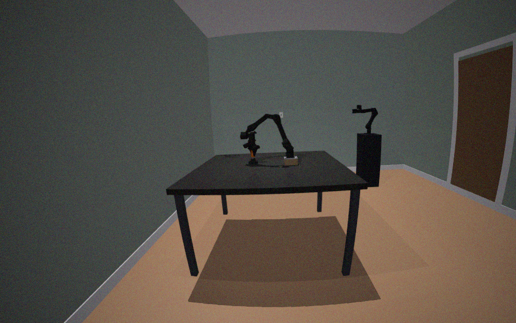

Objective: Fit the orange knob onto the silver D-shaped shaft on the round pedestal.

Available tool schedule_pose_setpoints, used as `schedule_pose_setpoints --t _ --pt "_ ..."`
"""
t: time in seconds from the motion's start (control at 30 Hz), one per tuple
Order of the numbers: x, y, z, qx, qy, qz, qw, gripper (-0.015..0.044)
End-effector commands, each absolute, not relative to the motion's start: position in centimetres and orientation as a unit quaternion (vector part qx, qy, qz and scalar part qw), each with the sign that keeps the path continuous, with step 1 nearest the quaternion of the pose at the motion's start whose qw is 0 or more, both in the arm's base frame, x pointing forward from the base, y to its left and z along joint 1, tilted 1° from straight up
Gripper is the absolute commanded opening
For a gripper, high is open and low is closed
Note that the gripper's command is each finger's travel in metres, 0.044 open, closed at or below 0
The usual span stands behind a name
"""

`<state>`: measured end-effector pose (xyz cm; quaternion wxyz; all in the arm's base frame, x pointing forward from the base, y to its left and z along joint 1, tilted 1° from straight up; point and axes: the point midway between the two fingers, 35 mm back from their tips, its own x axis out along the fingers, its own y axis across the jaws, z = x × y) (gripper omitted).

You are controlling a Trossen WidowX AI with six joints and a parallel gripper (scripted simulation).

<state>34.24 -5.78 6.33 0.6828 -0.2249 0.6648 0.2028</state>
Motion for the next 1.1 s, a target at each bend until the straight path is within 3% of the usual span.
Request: schedule_pose_setpoints --t 0.0,1.07 --pt "34.31 -5.74 6.69 -0.228 0.659 0.205 0.687 0.0" --pt "34.82 -5.8 6.6 -0.228 0.659 0.204 0.687 0.0"
